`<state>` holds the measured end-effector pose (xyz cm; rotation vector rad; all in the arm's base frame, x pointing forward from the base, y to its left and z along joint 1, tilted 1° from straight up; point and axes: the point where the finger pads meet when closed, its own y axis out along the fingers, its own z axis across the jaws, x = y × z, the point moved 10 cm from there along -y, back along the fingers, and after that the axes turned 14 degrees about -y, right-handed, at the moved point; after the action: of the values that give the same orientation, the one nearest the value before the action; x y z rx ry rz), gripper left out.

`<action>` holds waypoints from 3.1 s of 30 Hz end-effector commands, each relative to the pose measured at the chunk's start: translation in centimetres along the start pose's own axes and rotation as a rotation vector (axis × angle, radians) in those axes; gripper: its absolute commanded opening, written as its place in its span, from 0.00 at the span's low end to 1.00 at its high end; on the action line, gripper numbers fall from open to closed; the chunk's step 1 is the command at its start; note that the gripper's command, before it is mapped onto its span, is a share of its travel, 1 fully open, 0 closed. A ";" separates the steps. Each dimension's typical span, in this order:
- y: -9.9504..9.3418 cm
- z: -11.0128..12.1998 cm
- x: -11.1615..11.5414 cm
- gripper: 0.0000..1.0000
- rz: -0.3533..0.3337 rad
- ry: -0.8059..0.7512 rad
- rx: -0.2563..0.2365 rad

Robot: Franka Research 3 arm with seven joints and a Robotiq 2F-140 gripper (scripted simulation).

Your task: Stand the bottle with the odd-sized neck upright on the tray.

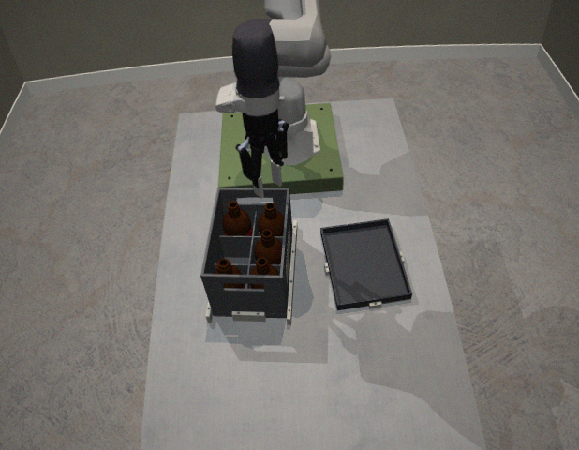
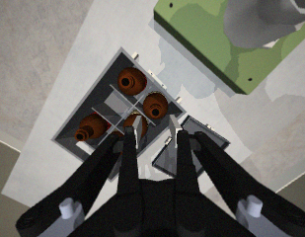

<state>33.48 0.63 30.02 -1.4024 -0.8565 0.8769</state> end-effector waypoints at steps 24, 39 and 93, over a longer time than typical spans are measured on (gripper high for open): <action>-0.1 0.1 -0.1 0.10 -0.001 0.006 0.007; -1.1 -4.3 0.7 0.10 -0.005 0.001 0.008; 0.1 -19.9 0.7 0.44 -0.001 0.006 0.007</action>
<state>51.49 -7.33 29.90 -1.3956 -0.8435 0.8702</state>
